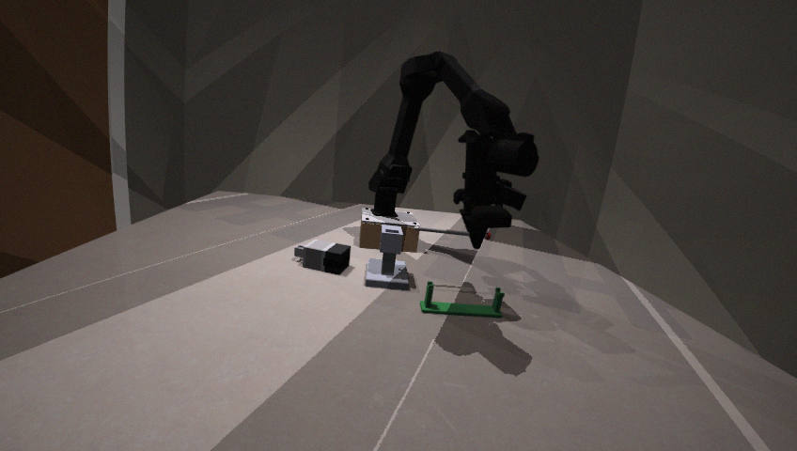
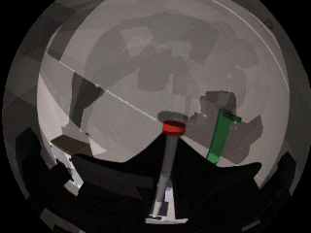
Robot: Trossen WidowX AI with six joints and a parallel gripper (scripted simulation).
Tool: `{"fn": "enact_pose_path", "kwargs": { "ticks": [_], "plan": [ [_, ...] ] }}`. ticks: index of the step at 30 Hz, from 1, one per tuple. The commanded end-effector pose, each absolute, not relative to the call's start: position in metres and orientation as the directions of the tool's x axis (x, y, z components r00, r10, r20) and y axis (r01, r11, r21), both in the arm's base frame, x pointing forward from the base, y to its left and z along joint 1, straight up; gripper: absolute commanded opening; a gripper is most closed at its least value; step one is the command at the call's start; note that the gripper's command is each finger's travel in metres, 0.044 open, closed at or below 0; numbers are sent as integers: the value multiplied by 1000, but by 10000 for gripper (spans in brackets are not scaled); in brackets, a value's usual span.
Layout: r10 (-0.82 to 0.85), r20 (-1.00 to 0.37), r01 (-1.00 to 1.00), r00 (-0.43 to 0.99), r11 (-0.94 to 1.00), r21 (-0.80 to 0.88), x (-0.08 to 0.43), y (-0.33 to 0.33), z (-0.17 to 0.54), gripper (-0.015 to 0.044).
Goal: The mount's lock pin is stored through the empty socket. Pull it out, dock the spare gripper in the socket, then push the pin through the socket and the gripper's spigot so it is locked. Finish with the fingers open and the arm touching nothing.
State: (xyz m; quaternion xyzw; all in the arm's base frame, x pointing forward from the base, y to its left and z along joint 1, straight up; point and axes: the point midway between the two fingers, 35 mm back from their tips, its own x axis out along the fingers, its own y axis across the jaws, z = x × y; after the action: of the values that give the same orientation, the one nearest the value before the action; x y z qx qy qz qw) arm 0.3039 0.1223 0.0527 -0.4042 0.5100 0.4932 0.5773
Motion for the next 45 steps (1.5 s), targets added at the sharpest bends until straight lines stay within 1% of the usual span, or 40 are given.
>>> {"fn": "enact_pose_path", "kwargs": {
  "ticks": [1, 35, 45],
  "plan": [
    [158, -987, -982, -5, 187, 35, 313, 126, 55, 0],
    [160, -987, -981, 1, 192, 30, 407, 159, 65, 0],
    [161, -987, -982, 2, 187, 28, 418, 163, 62, 0]
  ]
}}
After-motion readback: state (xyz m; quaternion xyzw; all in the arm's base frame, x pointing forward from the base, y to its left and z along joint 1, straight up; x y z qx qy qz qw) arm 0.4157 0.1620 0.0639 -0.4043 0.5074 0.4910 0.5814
